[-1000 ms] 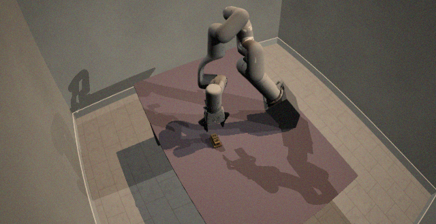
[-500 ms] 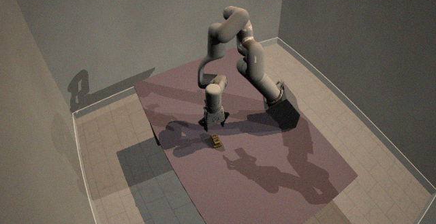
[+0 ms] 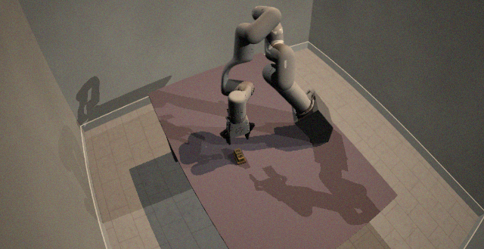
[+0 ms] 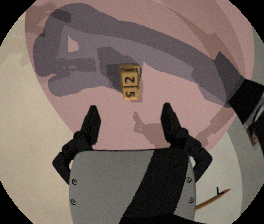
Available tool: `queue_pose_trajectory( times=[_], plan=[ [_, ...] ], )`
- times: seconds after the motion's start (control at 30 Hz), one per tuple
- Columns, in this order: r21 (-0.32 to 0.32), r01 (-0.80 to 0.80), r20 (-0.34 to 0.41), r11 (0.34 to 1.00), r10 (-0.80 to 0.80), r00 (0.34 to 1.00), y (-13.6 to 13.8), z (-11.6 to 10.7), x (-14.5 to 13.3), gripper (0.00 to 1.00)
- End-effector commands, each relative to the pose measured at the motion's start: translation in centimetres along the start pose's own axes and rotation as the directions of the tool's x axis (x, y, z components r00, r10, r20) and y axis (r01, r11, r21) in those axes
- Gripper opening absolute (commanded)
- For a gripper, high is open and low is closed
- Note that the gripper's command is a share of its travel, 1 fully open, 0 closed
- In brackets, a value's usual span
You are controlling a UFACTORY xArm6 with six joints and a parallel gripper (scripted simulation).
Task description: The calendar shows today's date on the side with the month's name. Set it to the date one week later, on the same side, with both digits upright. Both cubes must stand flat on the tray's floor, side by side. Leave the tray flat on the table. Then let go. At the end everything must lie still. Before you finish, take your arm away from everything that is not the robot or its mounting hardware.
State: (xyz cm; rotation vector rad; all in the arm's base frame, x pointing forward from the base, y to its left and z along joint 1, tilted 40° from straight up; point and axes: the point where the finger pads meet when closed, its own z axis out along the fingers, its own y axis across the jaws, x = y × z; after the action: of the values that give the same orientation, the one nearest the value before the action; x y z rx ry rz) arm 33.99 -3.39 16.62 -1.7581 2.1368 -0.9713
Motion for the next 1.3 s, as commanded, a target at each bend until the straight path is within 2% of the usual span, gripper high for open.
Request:
queue_pose_trajectory(
  times=[0.0,0.3,1.27],
  plan=[
    [0.000,0.000,0.001,1.000,0.000,1.000,-0.1,-2.3,0.0,1.00],
    [0.000,0.000,0.001,1.000,0.000,1.000,-0.1,-5.3,0.0,1.00],
    [0.000,0.000,0.001,1.000,0.000,1.000,-0.1,-5.6,0.0,1.00]
  ],
)
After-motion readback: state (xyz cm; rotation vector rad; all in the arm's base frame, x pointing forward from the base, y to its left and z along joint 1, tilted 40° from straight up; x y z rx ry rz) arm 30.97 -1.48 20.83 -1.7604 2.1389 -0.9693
